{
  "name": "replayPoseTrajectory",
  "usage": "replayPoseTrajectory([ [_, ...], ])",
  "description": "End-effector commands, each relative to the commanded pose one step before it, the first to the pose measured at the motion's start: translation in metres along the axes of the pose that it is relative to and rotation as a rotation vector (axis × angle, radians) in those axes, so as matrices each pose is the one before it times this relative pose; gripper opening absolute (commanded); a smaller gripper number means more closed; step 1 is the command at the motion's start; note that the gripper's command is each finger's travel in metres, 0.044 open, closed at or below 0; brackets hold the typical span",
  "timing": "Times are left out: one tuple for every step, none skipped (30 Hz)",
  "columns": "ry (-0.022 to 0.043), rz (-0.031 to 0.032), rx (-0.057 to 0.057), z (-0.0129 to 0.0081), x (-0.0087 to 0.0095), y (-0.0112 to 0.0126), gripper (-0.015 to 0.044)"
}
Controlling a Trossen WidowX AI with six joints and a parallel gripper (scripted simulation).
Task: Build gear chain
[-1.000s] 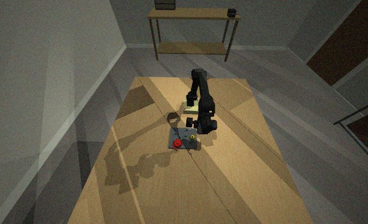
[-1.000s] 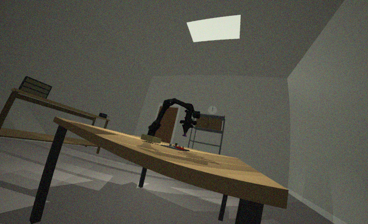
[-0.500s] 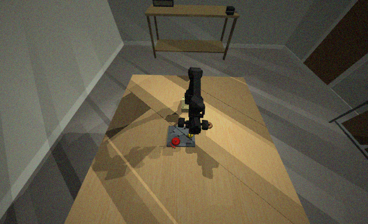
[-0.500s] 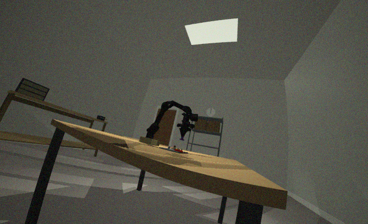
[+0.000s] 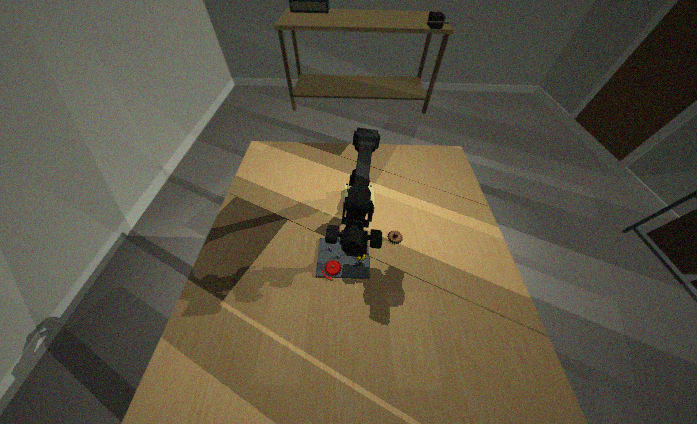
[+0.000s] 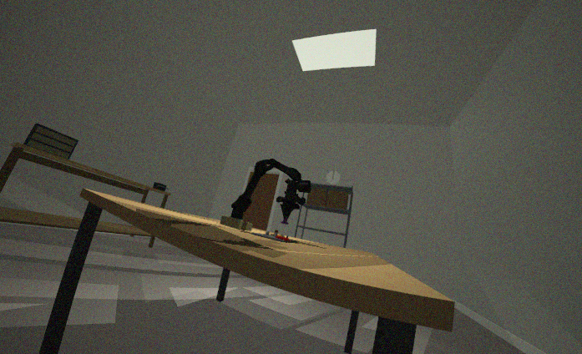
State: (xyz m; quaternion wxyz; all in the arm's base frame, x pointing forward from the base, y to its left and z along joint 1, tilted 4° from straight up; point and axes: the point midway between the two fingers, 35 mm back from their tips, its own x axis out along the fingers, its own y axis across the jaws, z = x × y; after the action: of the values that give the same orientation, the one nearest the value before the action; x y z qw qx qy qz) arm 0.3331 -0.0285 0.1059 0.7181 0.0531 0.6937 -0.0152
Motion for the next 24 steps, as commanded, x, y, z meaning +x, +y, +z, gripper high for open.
replayPoseTrajectory([
  [0.00446,0.00248,-0.002,-0.00118,0.00504,-0.00791,0.0],
  [0.00002,-0.00018,0.0,-0.00005,0.00111,-0.00255,0.0],
  [0.00002,-0.00018,0.0,-0.00007,0.00111,-0.00255,0.0],
  [0.00003,-0.00018,0.0,-0.0001,0.00111,-0.00255,0.0],
  [0.00003,-0.00017,0.0,-0.00012,0.00111,-0.00255,0.0],
  [0.00003,-0.00017,0.0,-0.00014,0.0011,-0.00255,0.0],
  [0.00003,-0.00016,0.0,-0.00017,0.0011,-0.00255,0.0],
  [0.00003,-0.00016,0.0,-0.00019,0.0011,-0.00255,0.0],
  [0.00003,-0.00016,0.0,-0.00022,0.0011,-0.00254,0.0],
  [0.00003,-0.00015,0.0,-0.00024,0.0011,-0.00254,0.0],
  [0.00003,-0.00015,0.0,-0.00026,0.0011,-0.00254,0.0],
  [0.00004,-0.00015,0.0,-0.00029,0.0011,-0.00254,0.0],
  [0.00004,-0.00014,0.0,-0.00031,0.0011,-0.00253,0.0],
  [0.00004,-0.00014,0.0,-0.00034,0.0011,-0.00253,0.0],
  [0.00004,-0.00013,0.0,-0.00036,0.0011,-0.00253,0.0],
  [0.00004,-0.00013,0.0,-0.00038,0.0011,-0.00252,0.0],
  [0.00004,-0.00013,0.0,-0.00041,0.0011,-0.00252,0.0],
  [0.00004,-0.00012,0.0,-0.00043,0.00109,-0.00251,0.0],
  [0.00004,-0.00012,0.0,-0.00046,0.00109,-0.00251,0.0],
  [0.00004,-0.00012,0.0,-0.00048,0.00109,-0.0025,0.0],
  [0.00004,-0.00009,0.0,-0.00041,0.0009,-0.00207,0.0],
  [0.00002,-0.00005,0.0,-0.00026,0.00054,-0.00124,0.0],
  [0.00001,-0.00002,0.0,-0.00009,0.00018,-0.00041,0.0],
  [0.0,0.0,0.0,0.0,-0.00022,0.00001,0.0],
])
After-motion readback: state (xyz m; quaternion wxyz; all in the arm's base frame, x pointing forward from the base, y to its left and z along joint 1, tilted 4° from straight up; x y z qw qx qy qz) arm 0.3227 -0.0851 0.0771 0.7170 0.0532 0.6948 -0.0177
